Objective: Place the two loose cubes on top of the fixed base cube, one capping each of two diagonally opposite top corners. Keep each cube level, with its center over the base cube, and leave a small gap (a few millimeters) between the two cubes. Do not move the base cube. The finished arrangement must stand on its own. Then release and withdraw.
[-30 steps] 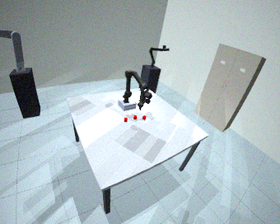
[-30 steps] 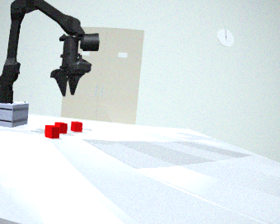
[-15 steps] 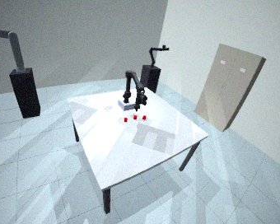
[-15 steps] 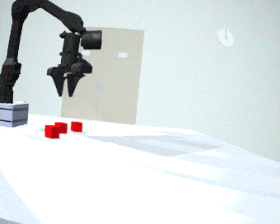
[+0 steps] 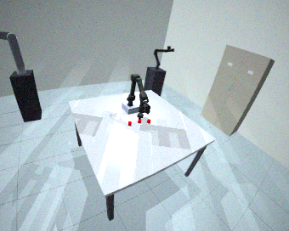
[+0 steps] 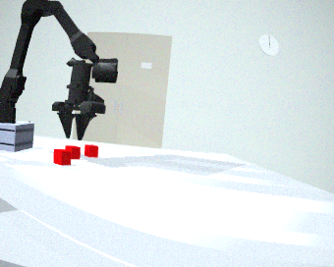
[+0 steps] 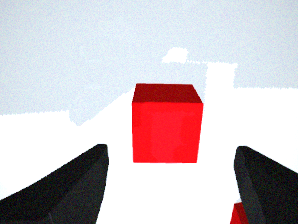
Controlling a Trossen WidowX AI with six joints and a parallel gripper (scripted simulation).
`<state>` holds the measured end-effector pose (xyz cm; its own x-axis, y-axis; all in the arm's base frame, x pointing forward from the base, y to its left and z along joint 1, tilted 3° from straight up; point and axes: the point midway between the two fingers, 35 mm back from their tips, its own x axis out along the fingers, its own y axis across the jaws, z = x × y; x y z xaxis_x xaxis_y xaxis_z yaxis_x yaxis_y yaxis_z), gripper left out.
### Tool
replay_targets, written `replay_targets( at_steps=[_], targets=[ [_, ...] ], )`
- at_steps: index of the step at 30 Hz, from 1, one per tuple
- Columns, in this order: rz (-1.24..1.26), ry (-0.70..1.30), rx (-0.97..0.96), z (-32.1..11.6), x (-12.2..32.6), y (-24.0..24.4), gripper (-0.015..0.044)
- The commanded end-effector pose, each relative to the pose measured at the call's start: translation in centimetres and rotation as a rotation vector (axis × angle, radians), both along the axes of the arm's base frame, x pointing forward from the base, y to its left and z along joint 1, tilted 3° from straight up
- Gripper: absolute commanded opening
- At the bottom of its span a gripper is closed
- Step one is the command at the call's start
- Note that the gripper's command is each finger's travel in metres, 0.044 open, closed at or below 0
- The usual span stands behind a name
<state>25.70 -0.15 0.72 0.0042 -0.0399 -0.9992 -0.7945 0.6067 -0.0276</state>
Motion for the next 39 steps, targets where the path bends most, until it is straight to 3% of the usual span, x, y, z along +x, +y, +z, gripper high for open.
replay_targets(
  at_steps=[1, 22, 28, 39],
  targets=[
    [0.006, 0.007, 0.004, -0.6, -0.2, 0.0, 0.0265],
    [0.006, 0.007, 0.004, -3.6, -0.2, -0.1, 0.0265],
    [0.006, 0.007, 0.004, -3.6, -0.2, -0.1, 0.0107],
    [-0.008, -0.019, 0.014, -2.3, 0.3, 0.4, 0.0105]
  ],
)
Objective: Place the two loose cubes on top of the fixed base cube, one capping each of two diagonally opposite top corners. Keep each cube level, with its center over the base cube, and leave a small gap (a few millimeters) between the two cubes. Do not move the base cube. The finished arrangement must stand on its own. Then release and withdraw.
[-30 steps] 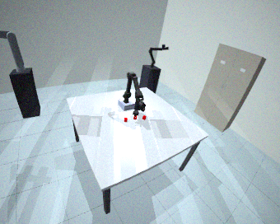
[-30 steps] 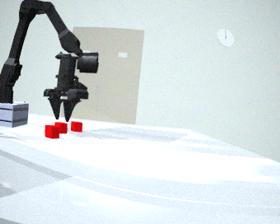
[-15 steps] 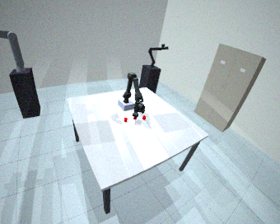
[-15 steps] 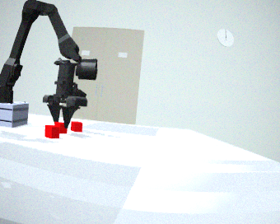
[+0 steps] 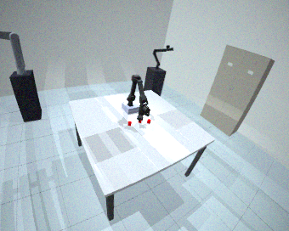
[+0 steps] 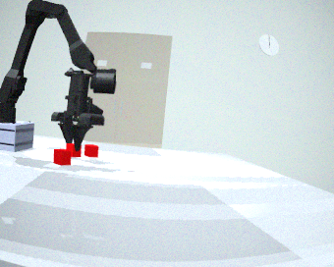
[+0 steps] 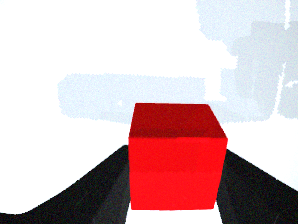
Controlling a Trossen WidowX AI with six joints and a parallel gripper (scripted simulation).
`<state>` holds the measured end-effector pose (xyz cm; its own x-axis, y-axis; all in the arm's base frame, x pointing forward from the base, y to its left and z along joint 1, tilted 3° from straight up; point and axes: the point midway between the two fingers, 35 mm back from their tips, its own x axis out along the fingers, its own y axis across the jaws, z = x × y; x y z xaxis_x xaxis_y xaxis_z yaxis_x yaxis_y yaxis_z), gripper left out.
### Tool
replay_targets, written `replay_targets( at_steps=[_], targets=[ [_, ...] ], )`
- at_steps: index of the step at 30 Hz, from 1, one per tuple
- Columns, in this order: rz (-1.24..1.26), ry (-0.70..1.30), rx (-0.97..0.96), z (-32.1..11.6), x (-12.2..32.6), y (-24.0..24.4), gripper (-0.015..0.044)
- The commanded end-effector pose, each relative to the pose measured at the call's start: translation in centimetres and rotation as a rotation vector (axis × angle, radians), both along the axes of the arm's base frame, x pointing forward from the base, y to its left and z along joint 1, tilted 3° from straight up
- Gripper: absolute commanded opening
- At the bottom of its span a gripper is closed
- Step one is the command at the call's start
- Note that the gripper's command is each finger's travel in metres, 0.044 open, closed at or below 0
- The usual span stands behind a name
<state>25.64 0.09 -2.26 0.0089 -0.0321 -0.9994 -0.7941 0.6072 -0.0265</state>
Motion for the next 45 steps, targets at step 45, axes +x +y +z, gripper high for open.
replay_targets(
  at_steps=[45],
  targets=[
    [0.006, 0.01, -0.003, 10.1, 0.1, 0.1, 0.0105]
  ],
)
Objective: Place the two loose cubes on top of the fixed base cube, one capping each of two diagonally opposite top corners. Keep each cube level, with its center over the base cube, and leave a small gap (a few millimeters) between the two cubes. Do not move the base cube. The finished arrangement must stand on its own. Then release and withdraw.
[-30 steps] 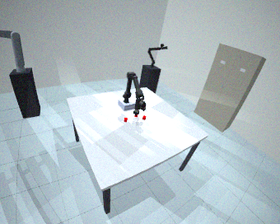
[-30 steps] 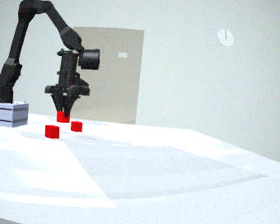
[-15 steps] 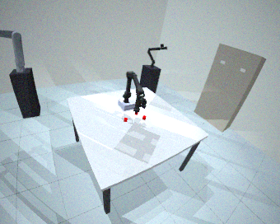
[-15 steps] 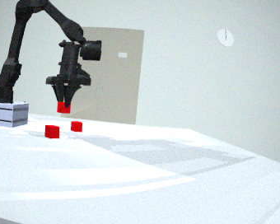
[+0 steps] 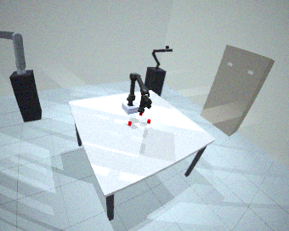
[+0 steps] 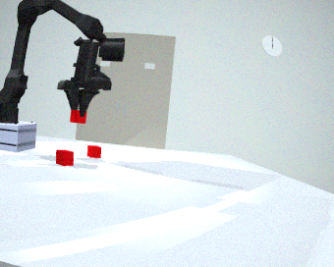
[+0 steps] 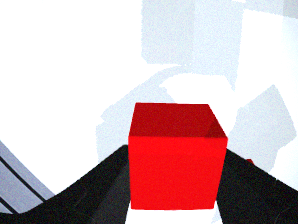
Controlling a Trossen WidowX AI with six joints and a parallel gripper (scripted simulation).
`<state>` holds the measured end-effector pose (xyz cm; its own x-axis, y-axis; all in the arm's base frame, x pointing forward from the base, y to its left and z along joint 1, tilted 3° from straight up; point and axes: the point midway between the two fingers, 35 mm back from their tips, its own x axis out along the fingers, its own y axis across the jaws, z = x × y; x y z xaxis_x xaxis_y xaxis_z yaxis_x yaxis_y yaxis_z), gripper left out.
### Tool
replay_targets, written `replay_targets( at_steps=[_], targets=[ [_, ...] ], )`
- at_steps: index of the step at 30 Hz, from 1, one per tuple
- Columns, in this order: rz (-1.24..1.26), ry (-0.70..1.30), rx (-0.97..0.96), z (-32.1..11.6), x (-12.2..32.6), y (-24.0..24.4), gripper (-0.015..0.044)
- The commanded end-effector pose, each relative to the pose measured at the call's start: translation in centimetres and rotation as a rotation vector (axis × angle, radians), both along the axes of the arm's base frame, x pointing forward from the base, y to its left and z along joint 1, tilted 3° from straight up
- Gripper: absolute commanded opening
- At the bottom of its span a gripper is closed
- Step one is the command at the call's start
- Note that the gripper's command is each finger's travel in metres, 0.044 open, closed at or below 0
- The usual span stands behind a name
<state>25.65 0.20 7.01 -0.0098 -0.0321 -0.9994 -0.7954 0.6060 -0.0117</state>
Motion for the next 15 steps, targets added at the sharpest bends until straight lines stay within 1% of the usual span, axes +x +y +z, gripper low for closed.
replay_targets(
  at_steps=[1, 5, 15],
  targets=[
    [0.005, -0.008, -0.003, 1.0, 0.0, 0.0, 0.0105],
    [0.014, -0.008, -0.003, 1.1, 0.1, 0.1, 0.0105],
    [0.146, -0.005, 0.0, 0.1, 1.4, 2.4, 0.0105]
  ],
)
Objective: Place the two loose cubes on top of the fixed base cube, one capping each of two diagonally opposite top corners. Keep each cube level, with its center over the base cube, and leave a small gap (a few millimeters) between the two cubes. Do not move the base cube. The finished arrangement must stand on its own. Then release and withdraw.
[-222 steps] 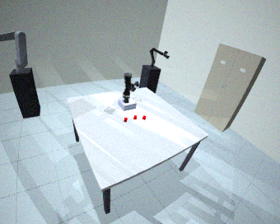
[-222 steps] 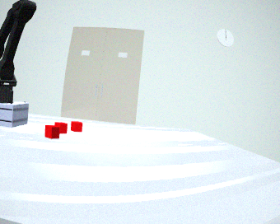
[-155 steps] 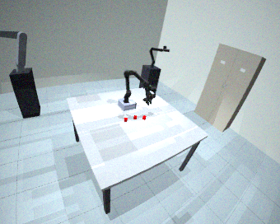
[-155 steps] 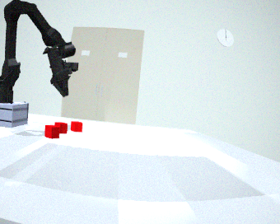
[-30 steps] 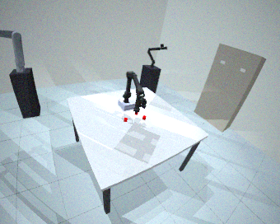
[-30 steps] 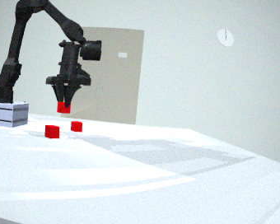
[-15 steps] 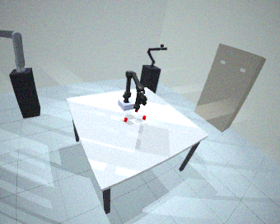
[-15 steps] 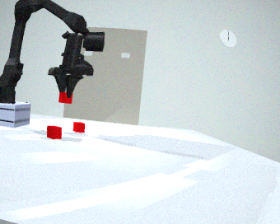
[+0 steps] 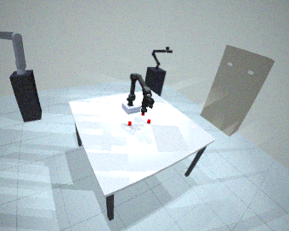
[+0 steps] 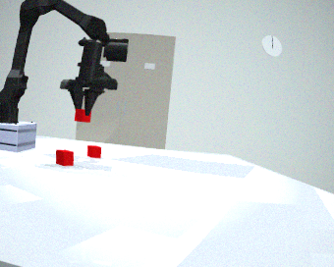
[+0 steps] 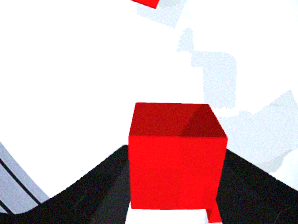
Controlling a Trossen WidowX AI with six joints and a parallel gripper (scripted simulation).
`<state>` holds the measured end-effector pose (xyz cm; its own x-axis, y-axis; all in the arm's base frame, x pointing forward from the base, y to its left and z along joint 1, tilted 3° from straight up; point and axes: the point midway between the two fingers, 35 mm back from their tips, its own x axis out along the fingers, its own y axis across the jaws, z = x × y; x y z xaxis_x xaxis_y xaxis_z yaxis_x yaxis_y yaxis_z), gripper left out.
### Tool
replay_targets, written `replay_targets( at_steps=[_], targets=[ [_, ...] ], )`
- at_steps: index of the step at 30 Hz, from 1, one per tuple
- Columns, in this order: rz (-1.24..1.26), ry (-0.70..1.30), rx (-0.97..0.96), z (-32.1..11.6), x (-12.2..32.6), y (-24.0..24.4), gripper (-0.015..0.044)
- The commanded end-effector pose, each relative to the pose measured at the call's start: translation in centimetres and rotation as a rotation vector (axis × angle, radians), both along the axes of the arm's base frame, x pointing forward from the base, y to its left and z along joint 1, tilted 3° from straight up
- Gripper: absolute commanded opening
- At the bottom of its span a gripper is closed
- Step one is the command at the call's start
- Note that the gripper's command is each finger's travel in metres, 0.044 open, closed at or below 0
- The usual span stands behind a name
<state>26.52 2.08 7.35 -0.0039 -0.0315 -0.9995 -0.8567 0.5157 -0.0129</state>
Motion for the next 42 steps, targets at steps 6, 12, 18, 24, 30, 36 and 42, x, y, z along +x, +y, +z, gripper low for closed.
replay_targets(
  at_steps=[6, 12, 18, 24, 30, 36, 42],
  targets=[
    [0.117, -0.001, 0.001, -0.8, 1.2, 2.1, 0.0105],
    [0.198, 0.001, 0.003, -1.5, 1.7, 3.7, 0.0105],
    [0.279, 0.003, 0.004, -2.2, 2.2, 5.4, 0.0105],
    [0.359, 0.005, 0.006, -2.9, 2.5, 7.1, 0.0105],
    [0.44, 0.007, 0.008, -3.7, 2.7, 8.9, 0.0105],
    [0.487, 0.008, 0.008, -4.1, 2.8, 9.9, 0.0105],
    [0.487, 0.008, 0.008, -4.1, 2.8, 9.9, 0.0105]
  ],
)
